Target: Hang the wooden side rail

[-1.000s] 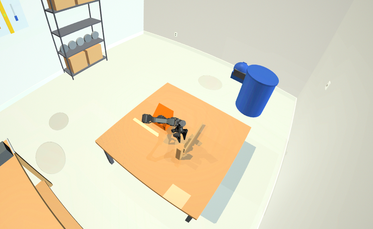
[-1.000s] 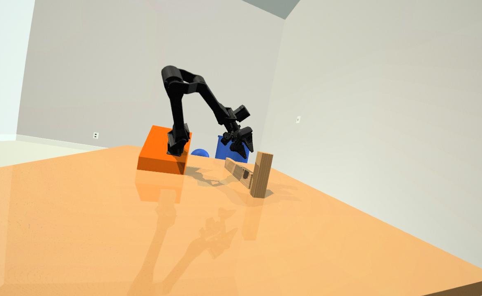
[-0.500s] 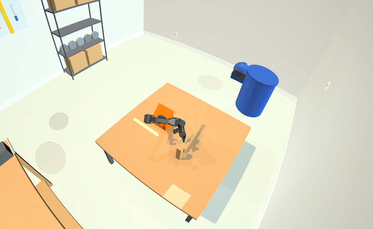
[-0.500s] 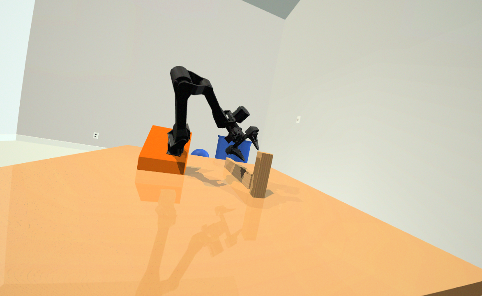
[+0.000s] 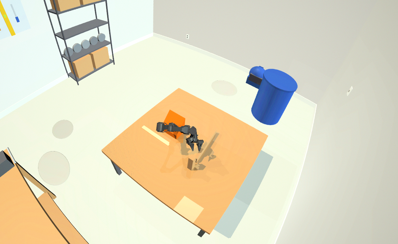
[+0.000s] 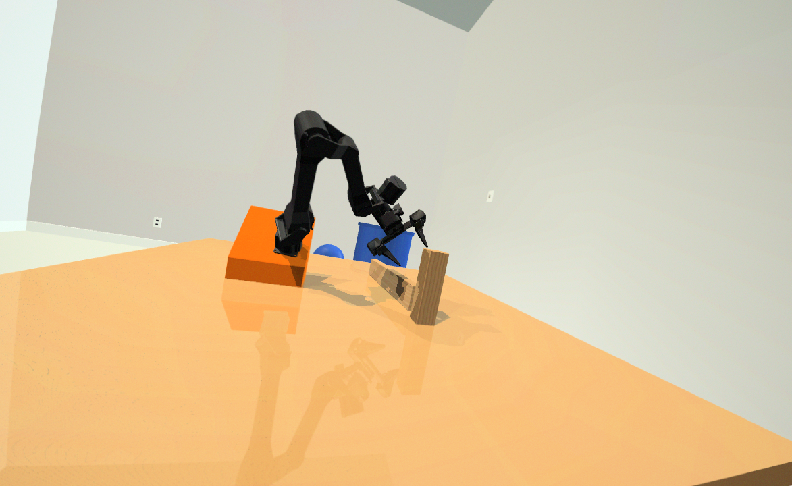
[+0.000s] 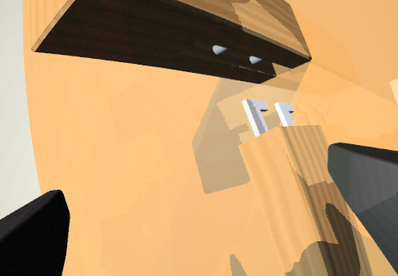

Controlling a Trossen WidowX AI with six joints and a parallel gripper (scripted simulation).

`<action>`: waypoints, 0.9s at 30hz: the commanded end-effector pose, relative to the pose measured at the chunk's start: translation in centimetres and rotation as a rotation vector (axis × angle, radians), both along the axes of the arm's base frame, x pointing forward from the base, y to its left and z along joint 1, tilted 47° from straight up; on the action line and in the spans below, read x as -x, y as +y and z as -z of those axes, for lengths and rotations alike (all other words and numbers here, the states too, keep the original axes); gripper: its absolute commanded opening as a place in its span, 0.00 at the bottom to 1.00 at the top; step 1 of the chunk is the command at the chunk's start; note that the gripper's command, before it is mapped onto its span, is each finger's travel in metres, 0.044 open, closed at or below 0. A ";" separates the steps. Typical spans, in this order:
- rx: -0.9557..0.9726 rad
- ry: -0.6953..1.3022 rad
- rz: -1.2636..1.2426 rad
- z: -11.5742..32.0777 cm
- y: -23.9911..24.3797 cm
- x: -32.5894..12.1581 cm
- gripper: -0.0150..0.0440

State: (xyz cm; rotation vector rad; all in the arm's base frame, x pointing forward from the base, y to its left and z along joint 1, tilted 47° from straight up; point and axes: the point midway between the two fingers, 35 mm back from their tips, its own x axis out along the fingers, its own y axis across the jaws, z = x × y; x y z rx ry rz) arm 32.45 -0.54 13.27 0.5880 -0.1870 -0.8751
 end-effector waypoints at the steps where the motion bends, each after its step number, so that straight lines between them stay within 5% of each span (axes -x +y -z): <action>1: 0.448 0.477 0.004 0.5 -0.7 0.9 1.00; 11: 0.706 0.789 0.007 0.5 -1.1 1.5 1.00; 27: 0.710 0.794 0.007 0.5 -1.1 1.5 1.00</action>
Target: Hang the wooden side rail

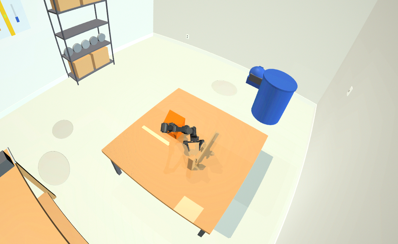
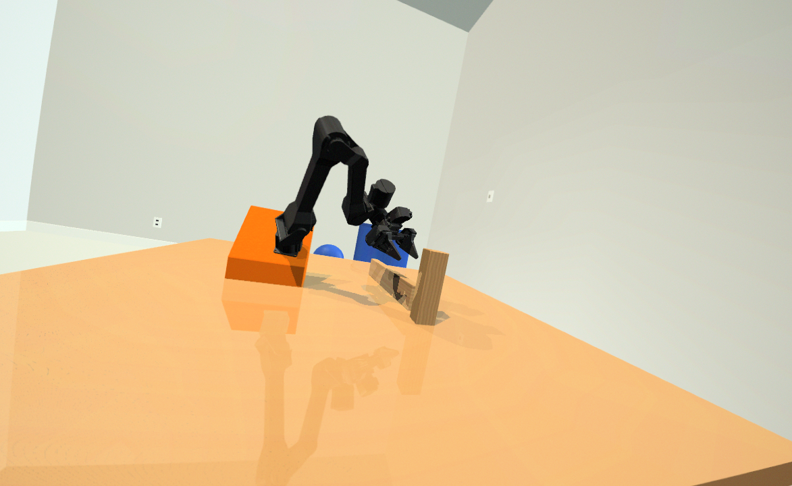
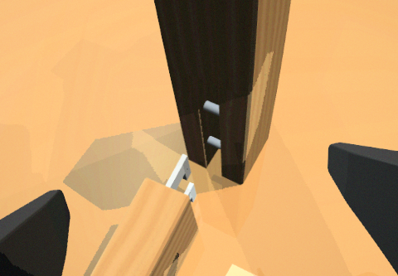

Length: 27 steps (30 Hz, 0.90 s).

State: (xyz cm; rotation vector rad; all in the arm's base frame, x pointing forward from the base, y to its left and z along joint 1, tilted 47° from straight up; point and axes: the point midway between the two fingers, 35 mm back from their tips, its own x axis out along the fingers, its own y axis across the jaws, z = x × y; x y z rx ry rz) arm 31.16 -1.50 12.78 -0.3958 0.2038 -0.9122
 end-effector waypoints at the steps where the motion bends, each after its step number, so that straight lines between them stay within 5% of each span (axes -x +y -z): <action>1: 0.027 0.033 0.007 0.1 -0.1 0.2 1.00; 20: 0.034 0.046 0.004 0.1 0.0 0.0 1.00; 27: 0.286 0.545 -0.132 2.8 3.0 -5.9 1.00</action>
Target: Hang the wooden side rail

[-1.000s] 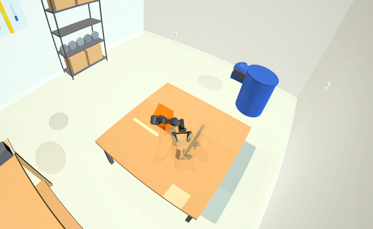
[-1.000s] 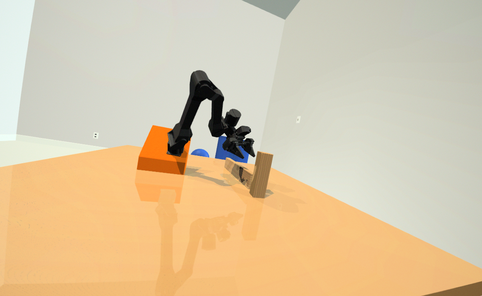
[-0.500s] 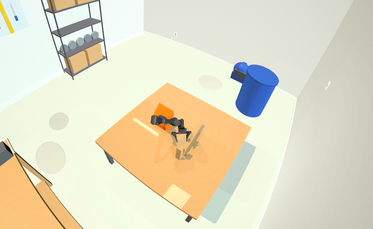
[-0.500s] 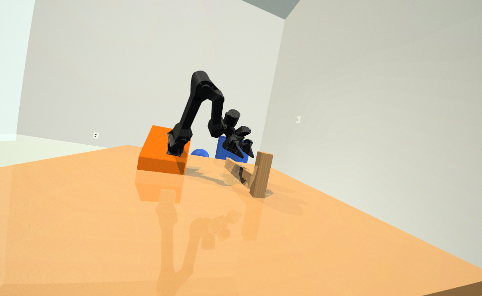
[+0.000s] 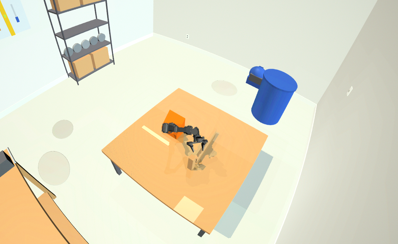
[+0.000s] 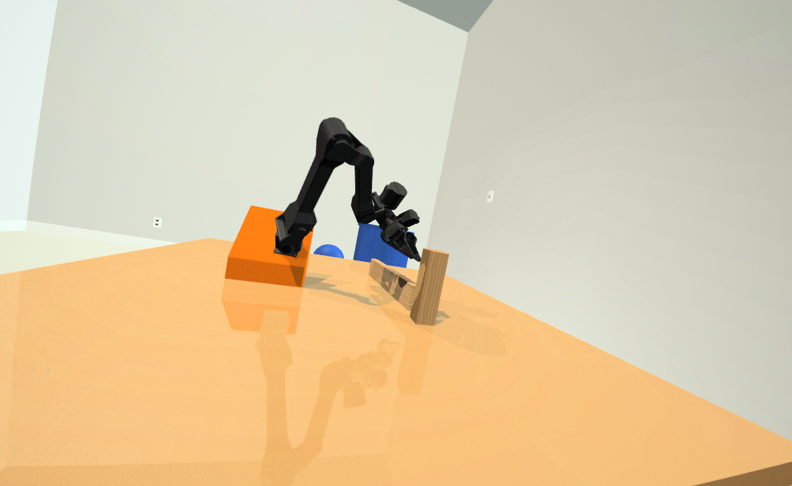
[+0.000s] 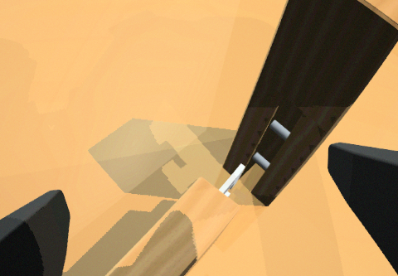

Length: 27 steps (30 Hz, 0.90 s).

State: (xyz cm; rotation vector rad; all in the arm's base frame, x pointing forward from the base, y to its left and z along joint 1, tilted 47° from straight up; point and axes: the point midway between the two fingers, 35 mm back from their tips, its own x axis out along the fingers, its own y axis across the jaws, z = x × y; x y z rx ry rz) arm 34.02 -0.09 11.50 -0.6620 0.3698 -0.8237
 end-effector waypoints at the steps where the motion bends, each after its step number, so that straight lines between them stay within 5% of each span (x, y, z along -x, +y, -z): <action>1: 0.167 0.360 -0.098 1.9 2.0 -3.8 1.00; 8: 0.375 0.911 -0.261 4.3 4.0 -6.8 1.00; 27: 0.553 1.717 -0.550 4.3 4.7 -5.2 1.00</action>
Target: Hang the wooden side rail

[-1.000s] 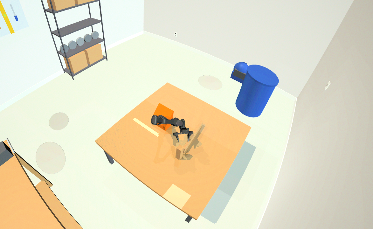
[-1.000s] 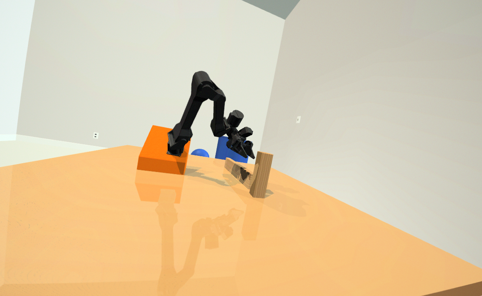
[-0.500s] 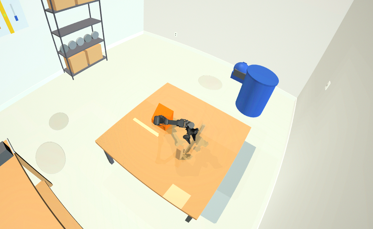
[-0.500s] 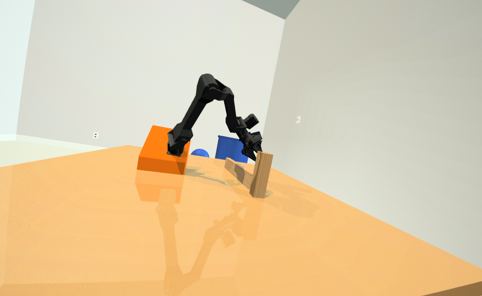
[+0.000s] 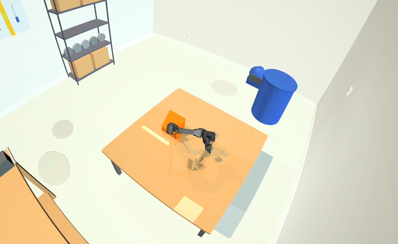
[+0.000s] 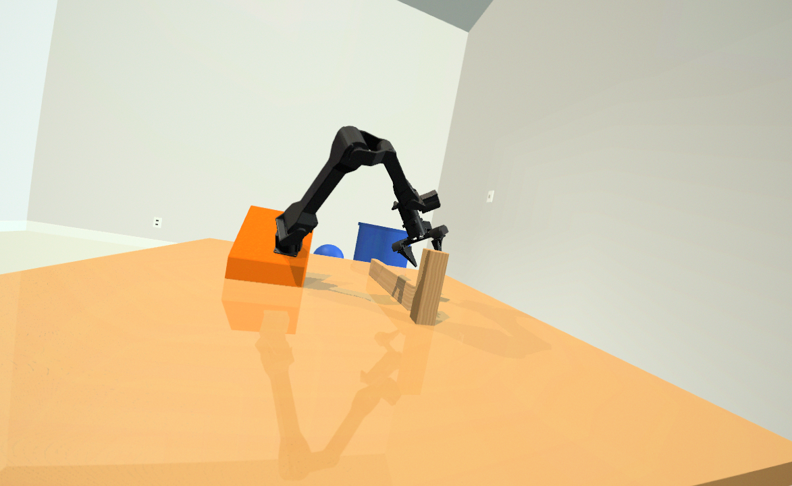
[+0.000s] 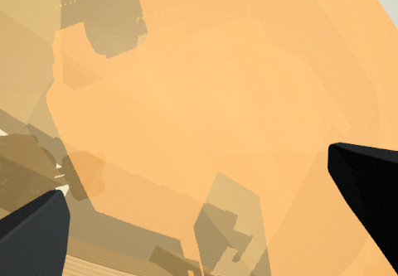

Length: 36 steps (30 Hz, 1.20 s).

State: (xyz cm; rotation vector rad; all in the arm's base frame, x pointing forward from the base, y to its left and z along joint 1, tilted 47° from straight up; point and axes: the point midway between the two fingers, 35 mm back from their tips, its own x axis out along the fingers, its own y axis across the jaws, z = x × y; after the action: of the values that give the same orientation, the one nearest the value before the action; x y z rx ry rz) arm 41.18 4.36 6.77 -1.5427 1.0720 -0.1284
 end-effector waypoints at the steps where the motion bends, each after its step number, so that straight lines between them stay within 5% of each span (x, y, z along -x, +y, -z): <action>1: 0.129 0.650 -0.157 -0.5 0.2 2.3 1.00; 10: 0.184 1.025 -0.205 -2.6 -0.7 5.9 1.00; 36: 0.186 1.027 -0.205 -0.2 -3.2 5.7 1.00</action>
State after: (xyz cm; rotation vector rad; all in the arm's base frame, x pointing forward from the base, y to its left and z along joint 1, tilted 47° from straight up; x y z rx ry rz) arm 35.47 1.73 7.50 -1.9053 1.6946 0.8078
